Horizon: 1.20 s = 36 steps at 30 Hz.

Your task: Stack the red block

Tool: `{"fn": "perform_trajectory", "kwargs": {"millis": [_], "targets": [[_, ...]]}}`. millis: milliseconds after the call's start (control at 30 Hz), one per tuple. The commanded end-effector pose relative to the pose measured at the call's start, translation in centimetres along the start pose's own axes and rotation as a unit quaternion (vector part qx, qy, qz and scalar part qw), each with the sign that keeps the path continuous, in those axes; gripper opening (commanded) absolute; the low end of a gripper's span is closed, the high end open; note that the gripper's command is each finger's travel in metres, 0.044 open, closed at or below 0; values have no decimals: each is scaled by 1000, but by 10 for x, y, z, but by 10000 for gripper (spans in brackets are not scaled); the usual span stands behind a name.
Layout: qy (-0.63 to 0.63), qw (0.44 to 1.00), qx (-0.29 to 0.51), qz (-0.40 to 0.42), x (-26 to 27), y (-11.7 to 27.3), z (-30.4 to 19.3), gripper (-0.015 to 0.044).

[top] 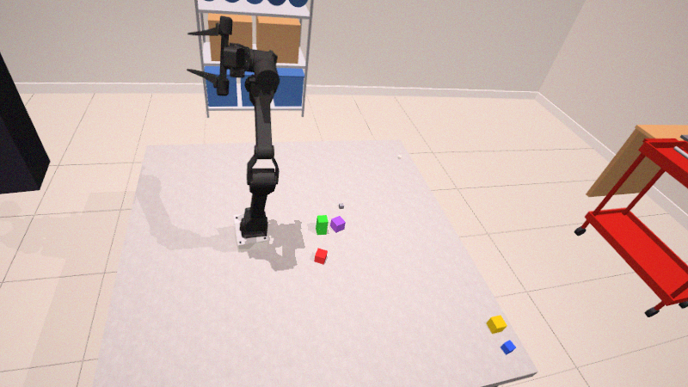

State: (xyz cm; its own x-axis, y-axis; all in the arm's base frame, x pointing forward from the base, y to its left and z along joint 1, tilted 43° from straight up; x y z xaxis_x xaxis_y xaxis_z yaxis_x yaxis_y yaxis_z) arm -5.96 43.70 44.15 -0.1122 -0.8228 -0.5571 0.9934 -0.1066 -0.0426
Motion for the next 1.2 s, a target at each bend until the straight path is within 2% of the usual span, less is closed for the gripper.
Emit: {"fn": "perform_trajectory", "kwargs": {"millis": [0,67,267,500,667,900,1167], "targets": [[0,1000,0,-3,0,1,-1,426],[-4,999,3,-32,-3,10,-5,440],[-162,960,29,-228,-22,83,-27,440],[-289,848,69,-439,-14,176,-53,440],[-343,763,93,-540,4,226,-65,440],[-426,571,122,-691,59,307,-80,440],[-477,328,151,-801,145,372,-84,440]]}}
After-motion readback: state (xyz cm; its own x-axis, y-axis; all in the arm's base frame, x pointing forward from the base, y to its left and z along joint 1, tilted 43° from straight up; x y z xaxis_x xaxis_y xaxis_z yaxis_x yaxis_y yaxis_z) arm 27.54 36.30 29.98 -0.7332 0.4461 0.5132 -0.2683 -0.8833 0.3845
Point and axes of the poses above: the point midway between the two fingers, 35 mm back from their tips, its own y axis back along the fingers, its own x axis across the jaws, z = x × y, the point moved 6 cm from there along y, back along the fingers, and after that the axes turned 6 degrees about y, right-handed, at the moved point
